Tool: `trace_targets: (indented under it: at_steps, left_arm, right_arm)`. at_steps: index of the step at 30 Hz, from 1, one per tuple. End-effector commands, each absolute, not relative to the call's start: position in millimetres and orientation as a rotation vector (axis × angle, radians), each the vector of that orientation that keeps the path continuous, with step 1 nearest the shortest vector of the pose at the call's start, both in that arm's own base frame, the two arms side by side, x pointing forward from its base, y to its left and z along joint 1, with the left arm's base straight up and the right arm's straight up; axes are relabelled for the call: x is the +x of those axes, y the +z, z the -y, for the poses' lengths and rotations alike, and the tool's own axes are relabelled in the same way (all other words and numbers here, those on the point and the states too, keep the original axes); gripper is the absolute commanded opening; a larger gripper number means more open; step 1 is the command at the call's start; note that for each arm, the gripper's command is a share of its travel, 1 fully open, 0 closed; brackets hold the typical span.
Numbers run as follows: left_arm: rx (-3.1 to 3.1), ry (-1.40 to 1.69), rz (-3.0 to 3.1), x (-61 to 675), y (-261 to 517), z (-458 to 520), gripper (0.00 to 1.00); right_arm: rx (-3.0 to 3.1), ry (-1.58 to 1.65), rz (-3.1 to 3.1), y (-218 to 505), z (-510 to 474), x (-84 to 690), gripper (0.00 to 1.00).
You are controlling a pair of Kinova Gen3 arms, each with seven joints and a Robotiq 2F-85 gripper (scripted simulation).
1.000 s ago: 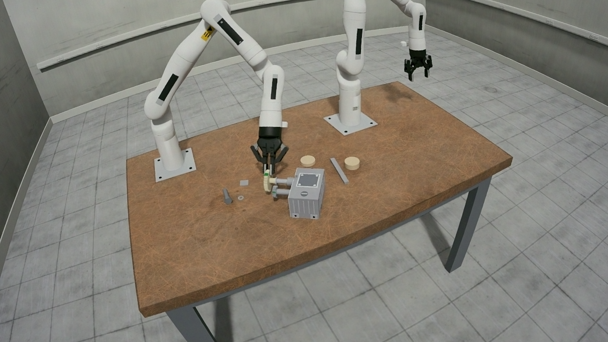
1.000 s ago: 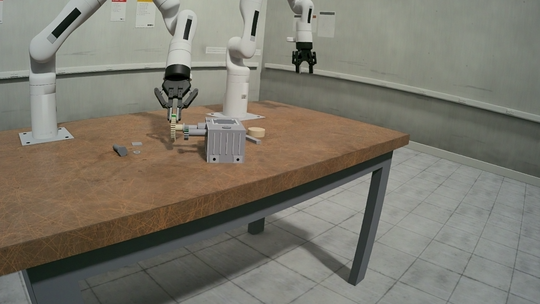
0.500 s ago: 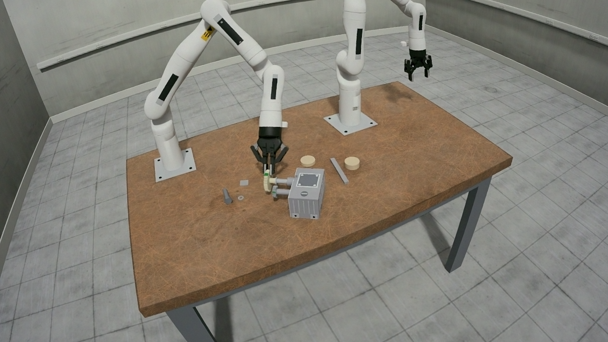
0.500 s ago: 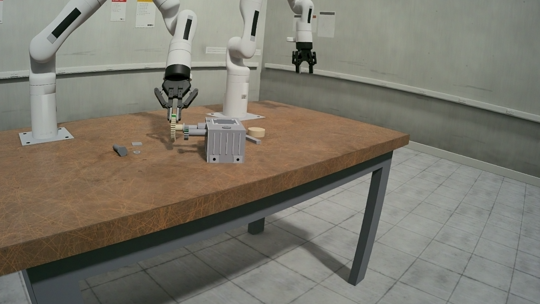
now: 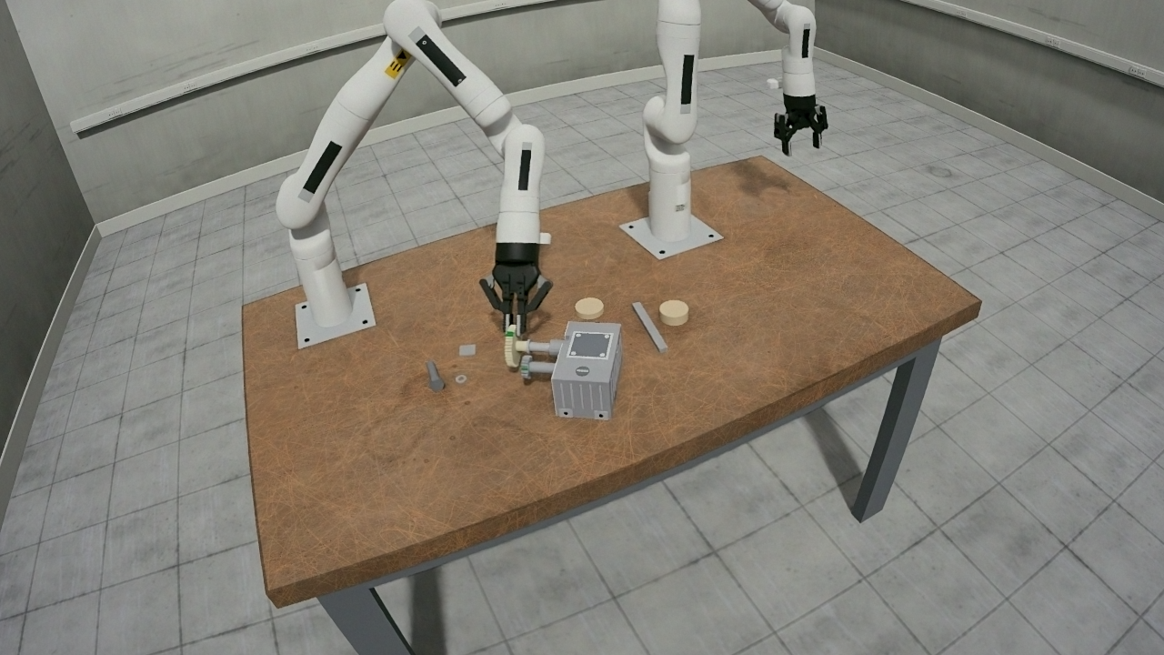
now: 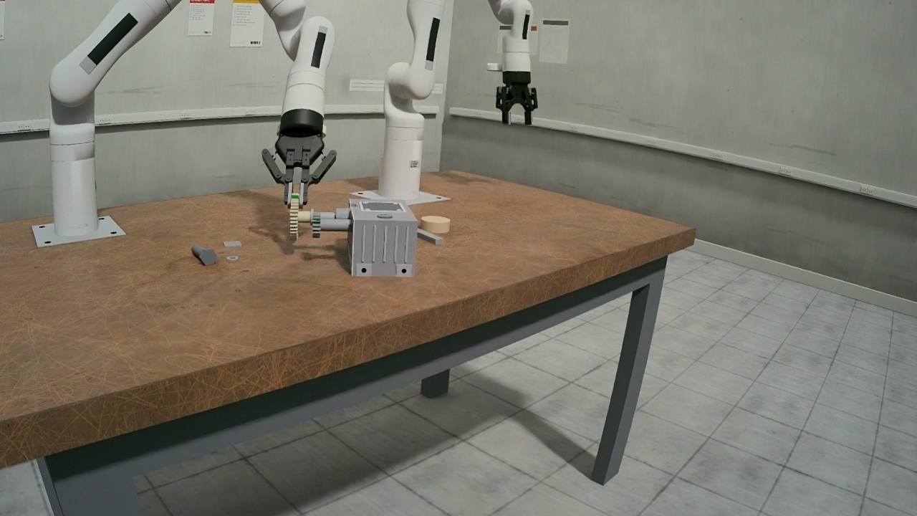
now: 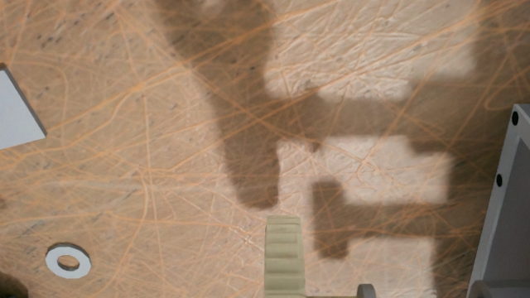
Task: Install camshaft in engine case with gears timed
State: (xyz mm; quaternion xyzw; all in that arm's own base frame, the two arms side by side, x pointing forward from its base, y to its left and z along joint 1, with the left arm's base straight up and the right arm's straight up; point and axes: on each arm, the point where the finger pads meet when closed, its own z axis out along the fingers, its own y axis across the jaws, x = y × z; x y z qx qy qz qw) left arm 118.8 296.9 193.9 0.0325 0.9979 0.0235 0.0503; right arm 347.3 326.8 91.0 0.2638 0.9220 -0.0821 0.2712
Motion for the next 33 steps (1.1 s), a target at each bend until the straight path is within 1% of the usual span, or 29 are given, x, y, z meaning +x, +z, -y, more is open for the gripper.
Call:
trace_targets:
  at_steps: [1, 33]
  left_arm:
    - [0.099, 0.074, -3.038, 119, 194, -297, 1.000]
    - [0.099, 0.074, -3.038, 119, 194, -297, 1.000]
  right_arm:
    - [0.698, -0.234, -2.483, 92, -324, 348, 0.170]
    - [0.696, -0.228, -2.482, 93, -338, 356, 0.170]
